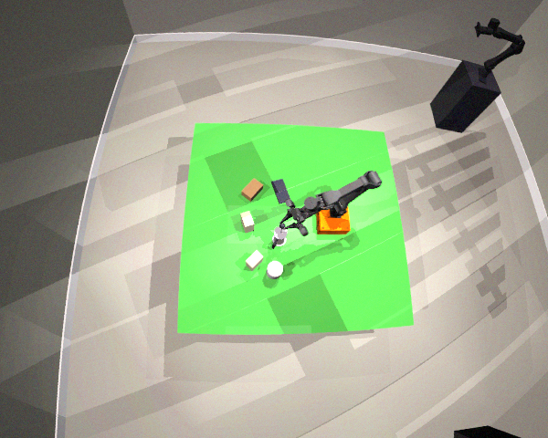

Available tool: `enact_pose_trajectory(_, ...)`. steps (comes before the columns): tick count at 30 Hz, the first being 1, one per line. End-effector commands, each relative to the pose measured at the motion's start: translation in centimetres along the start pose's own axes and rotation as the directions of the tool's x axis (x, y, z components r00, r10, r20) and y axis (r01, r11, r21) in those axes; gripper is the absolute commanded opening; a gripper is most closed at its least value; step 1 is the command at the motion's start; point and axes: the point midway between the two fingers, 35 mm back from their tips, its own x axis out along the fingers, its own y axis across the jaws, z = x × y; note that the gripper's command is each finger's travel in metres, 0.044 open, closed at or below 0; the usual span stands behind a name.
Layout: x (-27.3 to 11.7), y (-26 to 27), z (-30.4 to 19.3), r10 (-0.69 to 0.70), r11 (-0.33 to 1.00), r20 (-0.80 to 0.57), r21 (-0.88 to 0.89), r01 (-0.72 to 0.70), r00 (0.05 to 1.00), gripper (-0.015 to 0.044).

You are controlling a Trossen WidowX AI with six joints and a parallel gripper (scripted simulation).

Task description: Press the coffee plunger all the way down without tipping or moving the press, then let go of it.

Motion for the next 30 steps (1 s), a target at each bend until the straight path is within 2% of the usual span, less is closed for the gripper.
enact_pose_trajectory(1,0.8,0.0,-2.1,0.001,1.000,-0.048,0.002,0.000,0.999,0.0118)
enact_pose_trajectory(30,3.8,0.0,-5.9,0.001,1.000,-0.048,0.002,0.000,0.999,0.0118)
